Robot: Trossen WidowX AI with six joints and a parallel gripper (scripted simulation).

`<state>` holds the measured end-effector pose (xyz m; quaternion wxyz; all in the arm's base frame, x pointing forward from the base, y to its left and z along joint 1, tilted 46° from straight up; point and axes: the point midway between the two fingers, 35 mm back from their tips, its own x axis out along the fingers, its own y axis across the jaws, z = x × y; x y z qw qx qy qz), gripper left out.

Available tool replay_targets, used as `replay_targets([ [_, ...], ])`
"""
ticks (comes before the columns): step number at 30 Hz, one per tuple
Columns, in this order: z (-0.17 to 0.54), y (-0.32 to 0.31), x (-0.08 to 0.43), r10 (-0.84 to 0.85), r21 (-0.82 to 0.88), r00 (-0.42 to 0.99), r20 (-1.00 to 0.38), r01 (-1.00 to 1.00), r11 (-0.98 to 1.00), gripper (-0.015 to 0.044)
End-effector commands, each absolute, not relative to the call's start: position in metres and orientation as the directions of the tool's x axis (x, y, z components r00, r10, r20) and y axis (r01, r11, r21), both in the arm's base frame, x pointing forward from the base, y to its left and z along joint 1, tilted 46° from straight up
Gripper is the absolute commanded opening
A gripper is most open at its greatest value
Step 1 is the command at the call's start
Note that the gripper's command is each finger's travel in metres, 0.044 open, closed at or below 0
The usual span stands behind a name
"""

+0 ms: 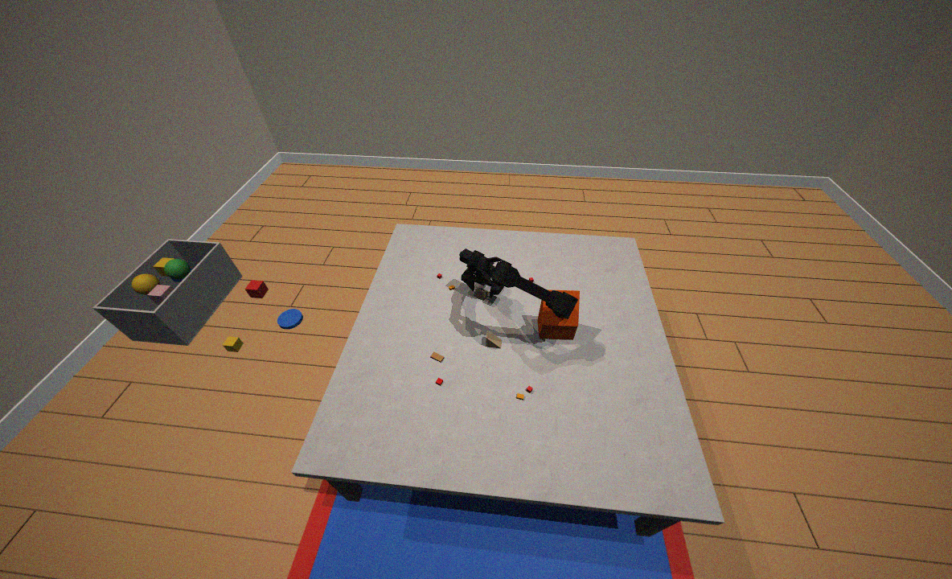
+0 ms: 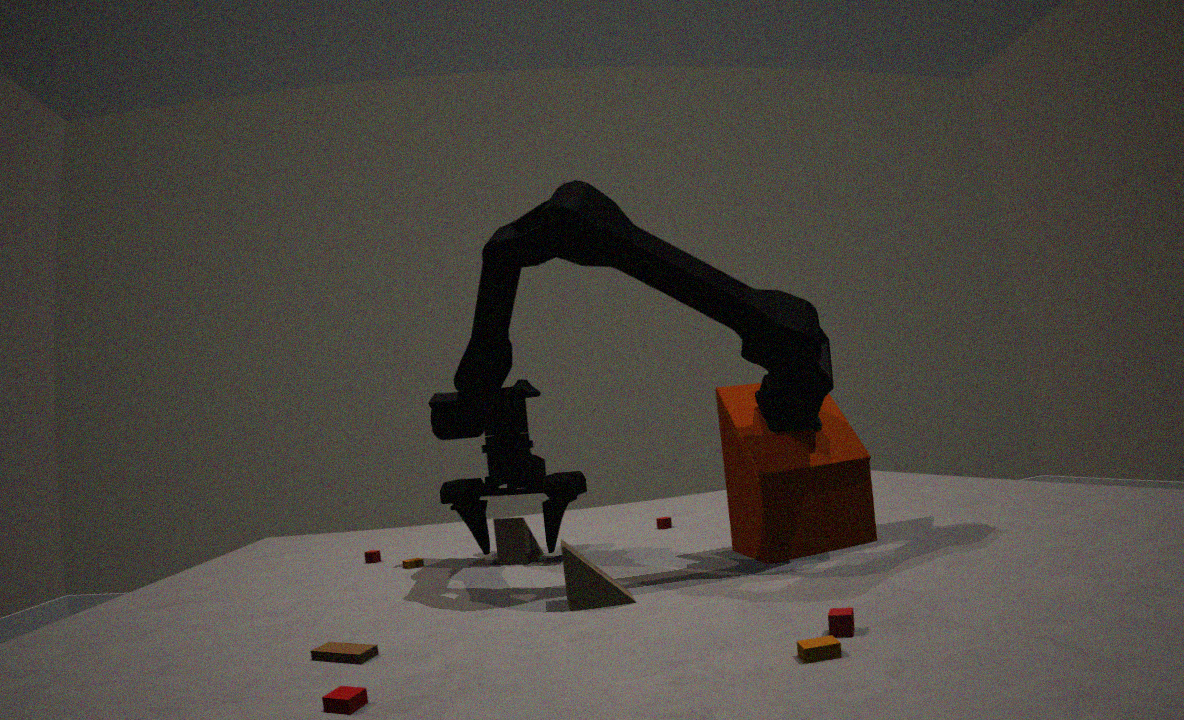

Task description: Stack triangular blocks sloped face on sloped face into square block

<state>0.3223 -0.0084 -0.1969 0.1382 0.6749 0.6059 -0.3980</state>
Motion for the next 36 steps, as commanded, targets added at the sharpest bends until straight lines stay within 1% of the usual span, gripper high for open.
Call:
replay_targets([
  [1,-0.190,-0.015,0.324,0.707,-0.295,-0.051,-0.706,0.928,-0.228,0.0440],
  [5,-0.157,-0.050,0.326,0.705,-0.295,-0.051,-0.707,0.928,-0.228,0.0440],
  [16,-0.158,-0.055,0.327,0.703,-0.280,-0.037,-0.710,0.931,-0.233,0.0440],
  [18,-0.156,-0.051,0.328,0.680,-0.199,-0.069,-0.730,0.973,-0.114,0.0440],
  [20,-0.154,-0.045,0.330,0.640,-0.081,-0.117,-0.760,0.993,0.085,0.0440],
  [22,-0.151,-0.039,0.333,0.595,0.026,-0.160,-0.788,0.956,0.291,0.0440],
  [24,-0.148,-0.034,0.335,0.546,0.117,-0.199,-0.814,0.864,0.490,0.0440],
  [26,-0.144,-0.029,0.337,0.494,0.191,-0.234,-0.837,0.721,0.666,0.0440],
  [28,-0.140,-0.023,0.340,0.438,0.247,-0.264,-0.859,0.536,0.807,0.0440],
  [30,-0.136,-0.018,0.342,0.380,0.286,-0.288,-0.879,0.319,0.904,0.0440],
  [33,-0.128,-0.009,0.346,0.289,0.316,-0.316,-0.904,-0.037,0.948,0.0440],
  [36,-0.119,-0.001,0.350,0.194,0.320,-0.331,-0.924,-0.386,0.865,0.0440],
])
